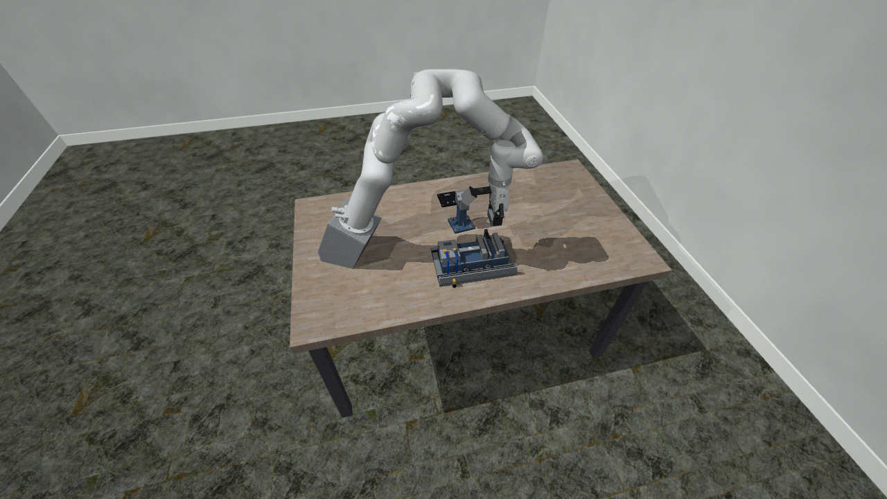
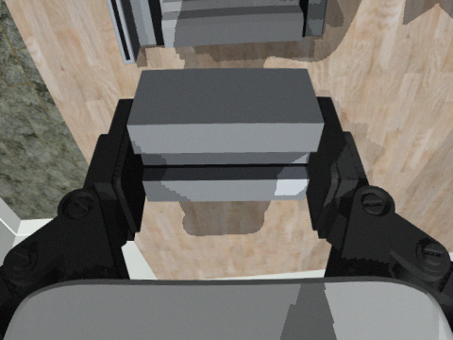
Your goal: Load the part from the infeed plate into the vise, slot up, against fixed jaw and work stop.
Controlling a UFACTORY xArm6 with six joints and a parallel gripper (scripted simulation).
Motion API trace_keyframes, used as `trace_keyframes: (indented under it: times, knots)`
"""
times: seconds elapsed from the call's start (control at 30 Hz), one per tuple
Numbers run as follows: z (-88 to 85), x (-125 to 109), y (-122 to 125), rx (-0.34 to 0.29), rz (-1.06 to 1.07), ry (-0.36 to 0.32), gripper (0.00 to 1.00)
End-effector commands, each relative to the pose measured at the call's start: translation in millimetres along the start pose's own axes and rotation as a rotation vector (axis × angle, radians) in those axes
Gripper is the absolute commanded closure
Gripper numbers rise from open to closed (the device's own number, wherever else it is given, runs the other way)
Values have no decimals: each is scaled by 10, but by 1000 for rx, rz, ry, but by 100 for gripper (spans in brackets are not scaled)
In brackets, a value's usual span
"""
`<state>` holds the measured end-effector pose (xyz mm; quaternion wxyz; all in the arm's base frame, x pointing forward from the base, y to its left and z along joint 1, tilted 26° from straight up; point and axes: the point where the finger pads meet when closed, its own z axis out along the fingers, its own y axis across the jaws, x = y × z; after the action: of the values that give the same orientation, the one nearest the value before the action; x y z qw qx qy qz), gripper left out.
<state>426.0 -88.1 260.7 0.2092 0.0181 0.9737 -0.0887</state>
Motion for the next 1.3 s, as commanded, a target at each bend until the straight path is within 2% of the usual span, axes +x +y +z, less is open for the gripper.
trace_keyframes:
  times: [0.0,1.27]
  knots:
    - [-16,-3,-36,9,-13,2,100]
    - [-26,13,-114,28,-42,13,100]
